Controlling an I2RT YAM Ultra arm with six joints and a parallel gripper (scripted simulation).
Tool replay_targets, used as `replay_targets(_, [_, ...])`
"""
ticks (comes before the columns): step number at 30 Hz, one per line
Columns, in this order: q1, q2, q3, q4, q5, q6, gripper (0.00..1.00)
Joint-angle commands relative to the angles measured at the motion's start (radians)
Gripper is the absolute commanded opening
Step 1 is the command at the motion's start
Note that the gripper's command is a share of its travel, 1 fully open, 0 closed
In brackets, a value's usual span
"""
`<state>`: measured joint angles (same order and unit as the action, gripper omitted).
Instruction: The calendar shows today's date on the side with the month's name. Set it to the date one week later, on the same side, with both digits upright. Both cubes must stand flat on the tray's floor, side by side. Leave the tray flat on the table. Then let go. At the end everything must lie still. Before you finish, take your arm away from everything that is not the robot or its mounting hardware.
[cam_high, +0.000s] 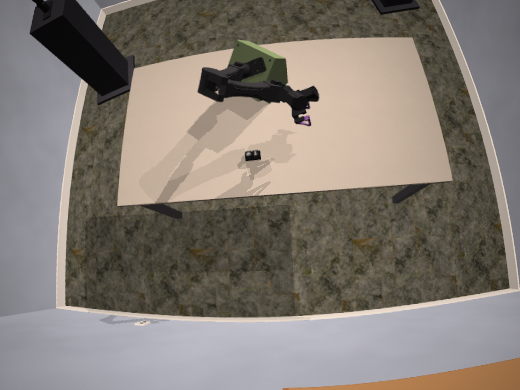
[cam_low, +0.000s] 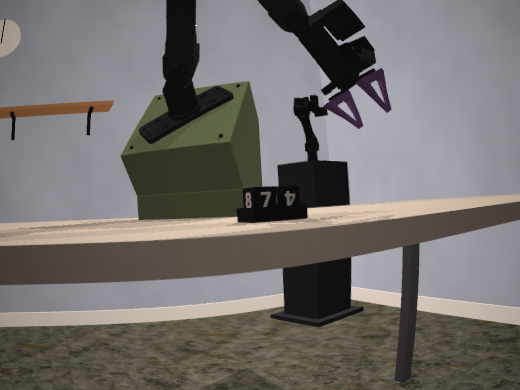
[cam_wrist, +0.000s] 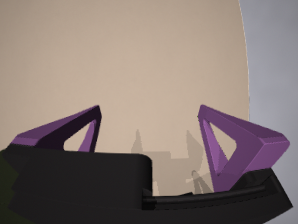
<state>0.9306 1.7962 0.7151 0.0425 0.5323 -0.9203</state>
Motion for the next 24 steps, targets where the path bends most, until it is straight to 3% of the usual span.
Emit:
replay_targets(1, [0.004, -0.004, 0.003, 0.003, -0.001, 0.0, 1.0])
replay_targets(19, [0.002, -0.011, 0.009, -0.002, 0.0, -0.004, 1.0])
replay_targets(22, [-0.053, -0.048, 0.04, -0.077, 0.007, -0.046, 1.0])
replay_targets(24, [-0.132, -0.1, 0.084, -0.183, 0.018, -0.107, 1.0])
